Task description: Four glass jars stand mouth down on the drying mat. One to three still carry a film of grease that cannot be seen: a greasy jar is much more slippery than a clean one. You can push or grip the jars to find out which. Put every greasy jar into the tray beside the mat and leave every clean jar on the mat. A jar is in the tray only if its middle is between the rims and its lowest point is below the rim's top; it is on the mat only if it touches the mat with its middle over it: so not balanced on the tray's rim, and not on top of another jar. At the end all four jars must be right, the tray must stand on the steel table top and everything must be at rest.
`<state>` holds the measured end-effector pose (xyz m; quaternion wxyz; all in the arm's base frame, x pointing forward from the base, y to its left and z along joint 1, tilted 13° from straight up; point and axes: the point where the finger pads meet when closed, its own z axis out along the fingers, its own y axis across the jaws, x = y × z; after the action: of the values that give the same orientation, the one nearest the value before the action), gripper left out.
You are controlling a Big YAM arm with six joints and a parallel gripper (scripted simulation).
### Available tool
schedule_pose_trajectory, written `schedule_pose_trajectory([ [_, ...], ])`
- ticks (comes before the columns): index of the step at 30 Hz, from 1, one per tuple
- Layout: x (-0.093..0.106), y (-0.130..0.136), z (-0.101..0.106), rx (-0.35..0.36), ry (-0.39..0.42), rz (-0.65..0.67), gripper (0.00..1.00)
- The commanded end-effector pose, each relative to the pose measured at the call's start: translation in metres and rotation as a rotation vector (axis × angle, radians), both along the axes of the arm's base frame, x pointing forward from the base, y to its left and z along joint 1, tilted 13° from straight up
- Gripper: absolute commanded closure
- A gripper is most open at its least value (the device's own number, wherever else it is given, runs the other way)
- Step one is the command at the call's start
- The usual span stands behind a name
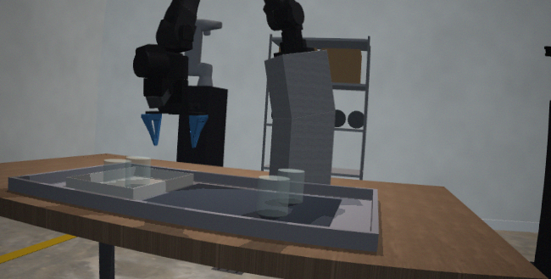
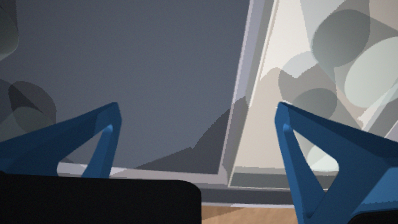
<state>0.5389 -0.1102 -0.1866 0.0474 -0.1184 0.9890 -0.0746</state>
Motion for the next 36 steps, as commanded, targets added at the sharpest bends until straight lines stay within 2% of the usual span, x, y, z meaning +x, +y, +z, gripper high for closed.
schedule_pose_trajectory([
  [1,0.012,0.01,0.018,-0.01,-0.063,-0.053,0.0],
  [13,-0.008,0.106,-0.001,-0.01,-0.063,-0.053,0.0],
  [15,-0.008,0.106,-0.001,-0.01,-0.063,-0.053,0.0],
  [30,-0.033,0.226,-0.024,-0.01,-0.063,-0.053,0.0],
  [36,-0.034,0.234,-0.025,-0.01,-0.063,-0.053,0.0],
])
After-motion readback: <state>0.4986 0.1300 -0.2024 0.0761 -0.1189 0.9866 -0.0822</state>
